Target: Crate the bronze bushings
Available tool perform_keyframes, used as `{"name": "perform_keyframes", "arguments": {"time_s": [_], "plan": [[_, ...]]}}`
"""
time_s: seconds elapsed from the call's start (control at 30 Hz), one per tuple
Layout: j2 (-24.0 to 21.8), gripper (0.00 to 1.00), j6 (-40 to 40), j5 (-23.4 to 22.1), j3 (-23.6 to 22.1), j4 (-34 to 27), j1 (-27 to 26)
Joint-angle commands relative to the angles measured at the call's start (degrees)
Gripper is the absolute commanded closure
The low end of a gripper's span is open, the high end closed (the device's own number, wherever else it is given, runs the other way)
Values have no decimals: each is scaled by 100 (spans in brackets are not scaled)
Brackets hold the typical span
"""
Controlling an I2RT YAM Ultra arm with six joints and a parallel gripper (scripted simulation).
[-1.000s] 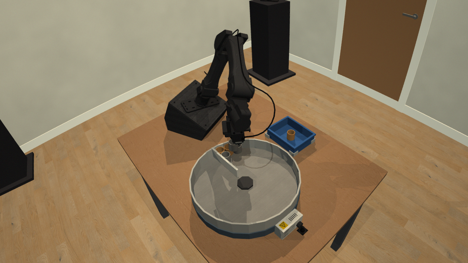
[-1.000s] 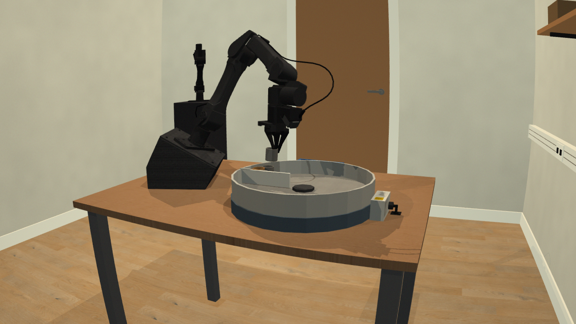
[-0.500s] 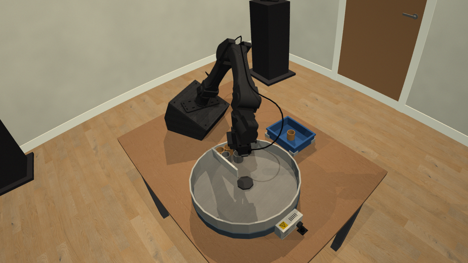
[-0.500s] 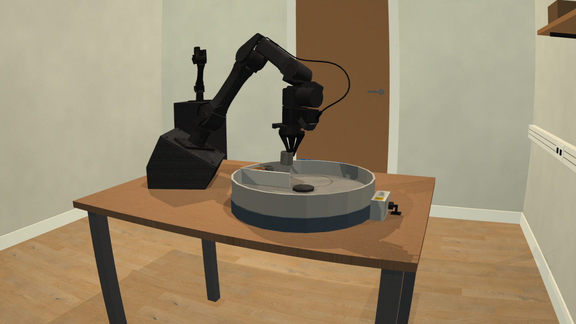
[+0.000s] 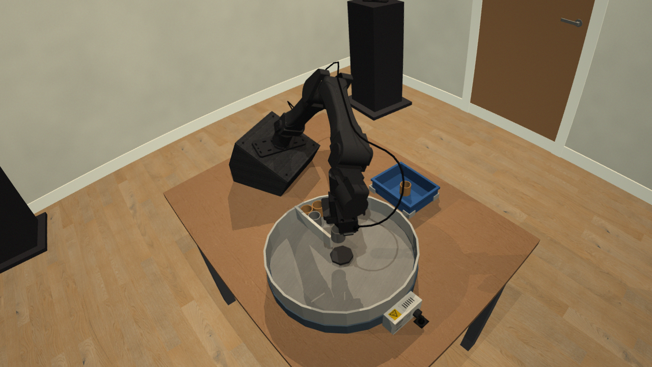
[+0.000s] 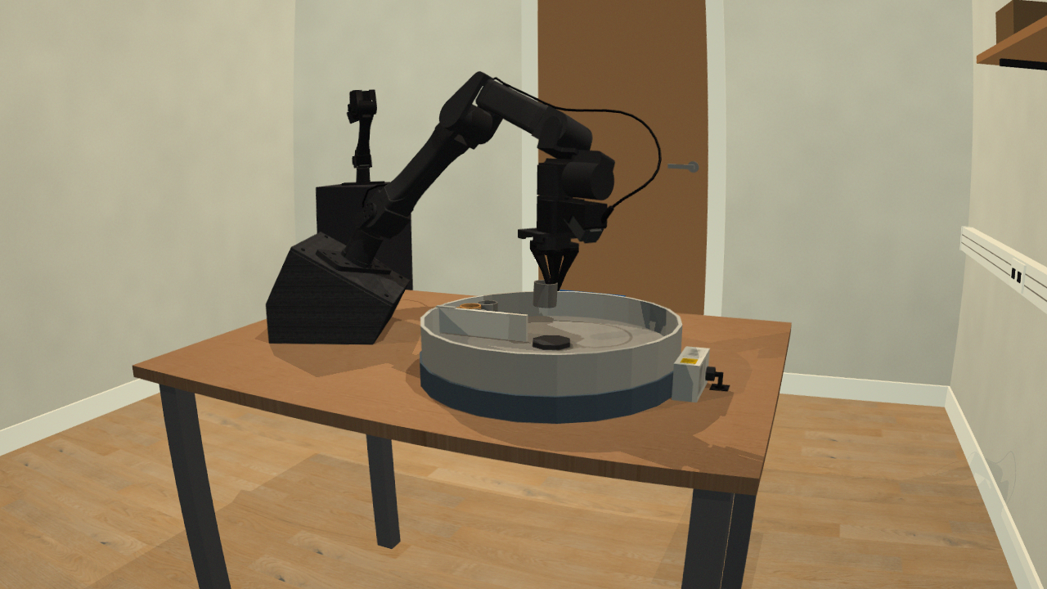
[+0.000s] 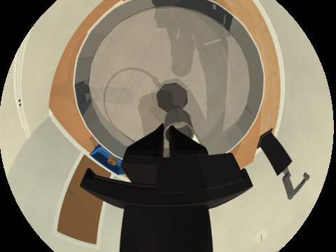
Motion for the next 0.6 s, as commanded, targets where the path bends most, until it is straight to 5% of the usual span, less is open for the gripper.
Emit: {"name": "perform_keyframes", "arguments": {"time_s": [0.0,0.57], "plan": [[73,100,-29,-30,523,-302,-122],[250,100,-38,-27,1106,-572,-119]]}}
